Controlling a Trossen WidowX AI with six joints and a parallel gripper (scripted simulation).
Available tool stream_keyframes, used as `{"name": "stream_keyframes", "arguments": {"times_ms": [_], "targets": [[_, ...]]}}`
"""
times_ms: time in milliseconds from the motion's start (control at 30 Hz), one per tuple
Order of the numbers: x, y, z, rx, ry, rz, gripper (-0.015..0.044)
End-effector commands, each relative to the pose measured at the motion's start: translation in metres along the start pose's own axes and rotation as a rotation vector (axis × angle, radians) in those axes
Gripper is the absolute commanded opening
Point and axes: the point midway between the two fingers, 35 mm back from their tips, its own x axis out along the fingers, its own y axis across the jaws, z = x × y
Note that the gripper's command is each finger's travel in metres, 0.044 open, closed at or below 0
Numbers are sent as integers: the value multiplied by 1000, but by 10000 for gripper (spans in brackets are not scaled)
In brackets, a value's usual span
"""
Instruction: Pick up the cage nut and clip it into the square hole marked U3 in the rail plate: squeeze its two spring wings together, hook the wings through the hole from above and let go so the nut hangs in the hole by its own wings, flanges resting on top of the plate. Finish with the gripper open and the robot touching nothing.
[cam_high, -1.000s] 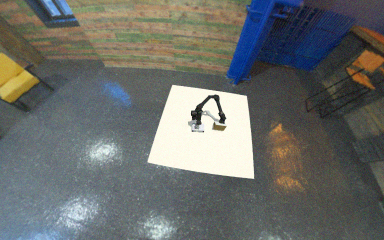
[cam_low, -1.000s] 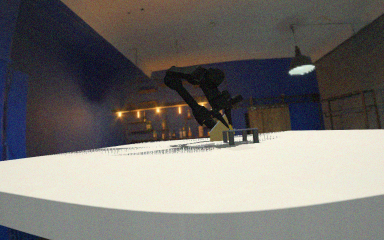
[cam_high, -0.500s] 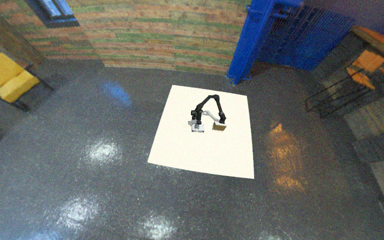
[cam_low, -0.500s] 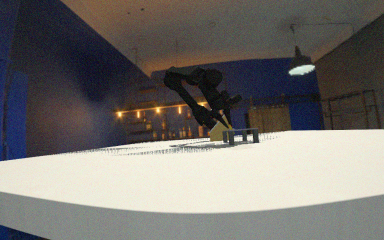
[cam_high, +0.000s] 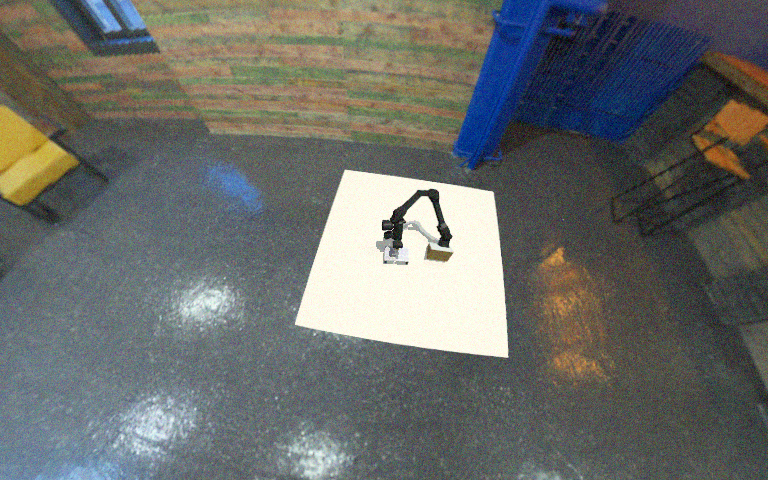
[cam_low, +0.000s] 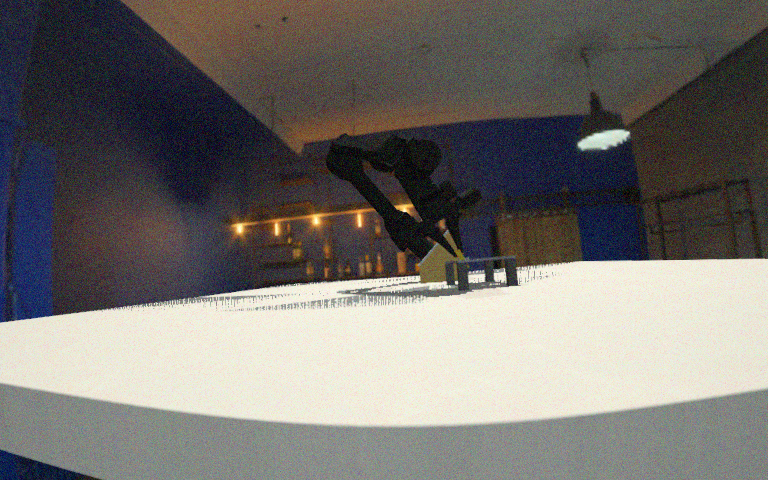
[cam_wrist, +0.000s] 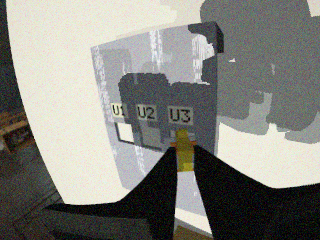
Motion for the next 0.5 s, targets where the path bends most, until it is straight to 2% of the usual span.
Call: {"name": "stream_keyframes", "arguments": {"times_ms": [0, 467], "targets": [[0, 0, 0, -4, -1, 12, 29], [0, -2, 0, -4, -1, 37, 29]]}}
